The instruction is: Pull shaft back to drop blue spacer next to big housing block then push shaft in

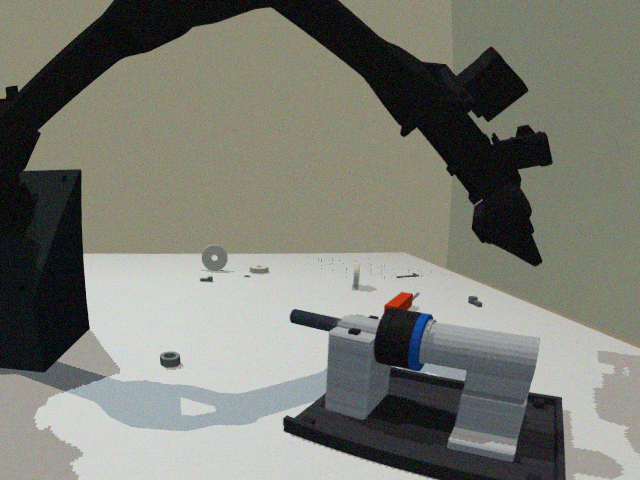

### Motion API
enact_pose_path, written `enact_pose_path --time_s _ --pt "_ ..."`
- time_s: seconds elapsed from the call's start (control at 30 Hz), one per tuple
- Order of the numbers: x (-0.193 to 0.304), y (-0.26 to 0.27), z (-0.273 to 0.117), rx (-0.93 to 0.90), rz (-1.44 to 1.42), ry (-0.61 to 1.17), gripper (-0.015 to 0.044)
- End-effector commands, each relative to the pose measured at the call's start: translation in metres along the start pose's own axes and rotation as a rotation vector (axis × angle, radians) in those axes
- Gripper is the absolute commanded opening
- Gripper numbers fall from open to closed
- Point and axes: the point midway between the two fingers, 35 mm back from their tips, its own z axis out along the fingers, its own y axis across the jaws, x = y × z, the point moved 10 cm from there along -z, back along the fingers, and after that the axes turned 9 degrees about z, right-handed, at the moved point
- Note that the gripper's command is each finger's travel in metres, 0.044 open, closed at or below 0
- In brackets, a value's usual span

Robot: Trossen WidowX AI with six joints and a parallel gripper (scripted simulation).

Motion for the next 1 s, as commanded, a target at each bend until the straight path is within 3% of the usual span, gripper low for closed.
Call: enact_pose_path --time_s 0.0,0.43,0.7,0.97 --pt "0.013 -0.024 -0.02 0.032 -0.002 0.159 0.044" --pt "0.052 -0.102 -0.093 0.253 -0.002 0.541 0.044" --pt "0.058 -0.141 -0.106 0.403 0.026 0.614 0.044" --pt "0.057 -0.145 -0.106 0.417 0.029 0.618 0.044"
